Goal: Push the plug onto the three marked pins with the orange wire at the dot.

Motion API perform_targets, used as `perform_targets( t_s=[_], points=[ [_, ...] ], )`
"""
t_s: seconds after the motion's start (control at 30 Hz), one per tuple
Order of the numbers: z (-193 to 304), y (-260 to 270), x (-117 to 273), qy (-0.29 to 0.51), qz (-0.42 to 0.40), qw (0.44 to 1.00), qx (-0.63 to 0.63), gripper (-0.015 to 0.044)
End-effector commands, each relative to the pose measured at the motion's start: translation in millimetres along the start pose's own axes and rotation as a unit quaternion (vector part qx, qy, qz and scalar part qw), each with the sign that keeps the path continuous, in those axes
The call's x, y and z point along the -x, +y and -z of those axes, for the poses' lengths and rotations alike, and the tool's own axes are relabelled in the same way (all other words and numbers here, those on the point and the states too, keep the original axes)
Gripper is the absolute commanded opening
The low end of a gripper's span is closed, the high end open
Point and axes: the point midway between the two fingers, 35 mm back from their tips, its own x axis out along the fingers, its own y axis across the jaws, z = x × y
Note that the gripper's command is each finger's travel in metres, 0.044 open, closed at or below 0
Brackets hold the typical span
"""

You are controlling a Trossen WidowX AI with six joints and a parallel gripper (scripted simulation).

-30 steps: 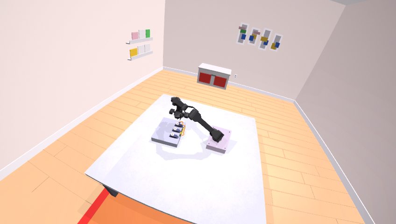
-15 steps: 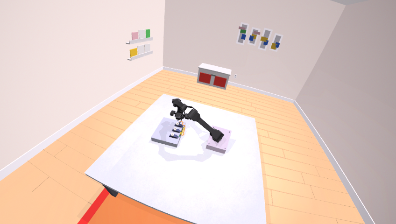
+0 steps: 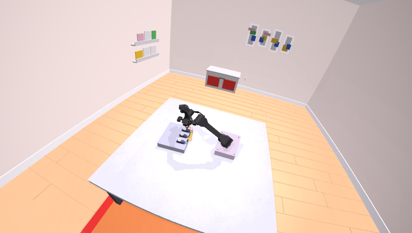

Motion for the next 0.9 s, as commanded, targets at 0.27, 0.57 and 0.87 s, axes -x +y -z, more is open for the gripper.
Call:
perform_targets(
  t_s=[0.27,0.57,0.87],
  points=[
    [0.4,0.5,1.1,-0.003,0.001,1.0,-0.004,0.0],
    [1.2,0.6,52.3,-0.002,0.001,1.0,-0.004,0.0],
    [-9.5,5.6,59.7,-0.002,0.001,0.999,-0.053,0.0]
  ],
)
